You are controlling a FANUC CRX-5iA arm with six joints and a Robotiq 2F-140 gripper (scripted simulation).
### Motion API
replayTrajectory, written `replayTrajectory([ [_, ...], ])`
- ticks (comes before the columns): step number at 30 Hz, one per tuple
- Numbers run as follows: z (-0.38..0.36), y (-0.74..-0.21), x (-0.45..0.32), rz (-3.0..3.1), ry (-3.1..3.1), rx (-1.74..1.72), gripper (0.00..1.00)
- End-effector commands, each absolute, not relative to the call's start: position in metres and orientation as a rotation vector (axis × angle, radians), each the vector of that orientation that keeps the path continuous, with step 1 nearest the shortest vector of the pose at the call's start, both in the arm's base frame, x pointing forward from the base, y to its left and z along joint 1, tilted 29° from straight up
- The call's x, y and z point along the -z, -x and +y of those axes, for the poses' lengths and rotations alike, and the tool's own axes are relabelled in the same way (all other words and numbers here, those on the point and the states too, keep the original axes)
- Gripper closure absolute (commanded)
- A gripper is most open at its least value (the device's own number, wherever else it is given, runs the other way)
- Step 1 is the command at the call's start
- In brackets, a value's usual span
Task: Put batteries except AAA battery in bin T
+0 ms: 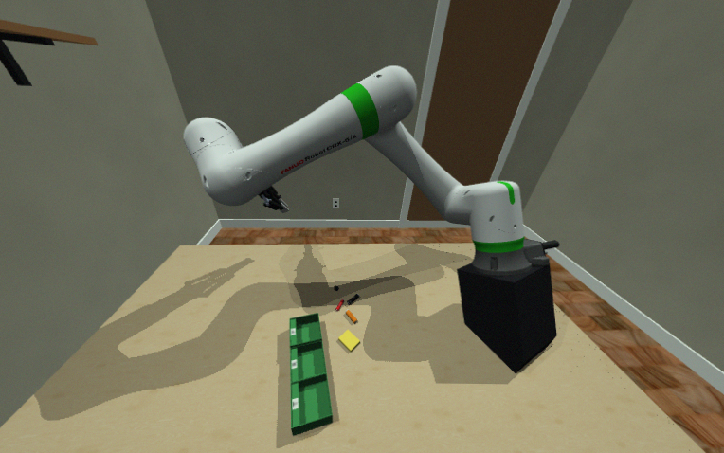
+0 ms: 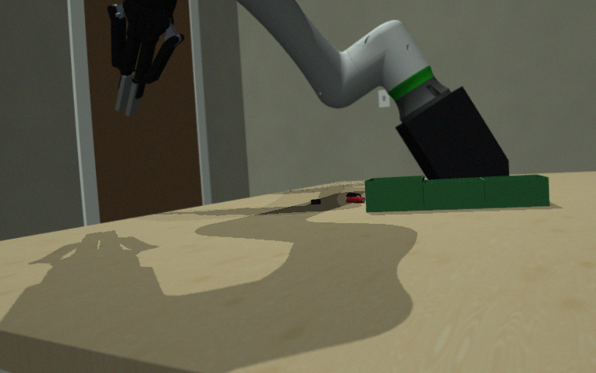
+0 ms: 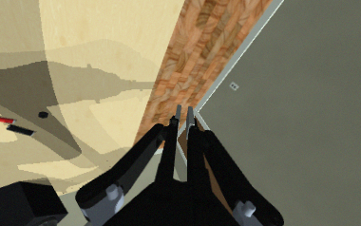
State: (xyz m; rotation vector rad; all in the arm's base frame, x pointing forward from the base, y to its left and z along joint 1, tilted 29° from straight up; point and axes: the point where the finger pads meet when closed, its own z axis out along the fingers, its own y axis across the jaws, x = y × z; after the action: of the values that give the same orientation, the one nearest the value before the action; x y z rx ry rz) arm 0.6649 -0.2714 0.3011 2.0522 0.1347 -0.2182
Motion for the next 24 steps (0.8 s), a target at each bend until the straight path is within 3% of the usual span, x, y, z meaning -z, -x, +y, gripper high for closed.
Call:
replayTrajectory([
  [1, -0.26, -0.661, -0.302, 0.143, -2.084, 0.155, 0.95],
  [24, -0.137, -0.627, -0.244, 0.147, -2.248, -0.044, 0.95],
])
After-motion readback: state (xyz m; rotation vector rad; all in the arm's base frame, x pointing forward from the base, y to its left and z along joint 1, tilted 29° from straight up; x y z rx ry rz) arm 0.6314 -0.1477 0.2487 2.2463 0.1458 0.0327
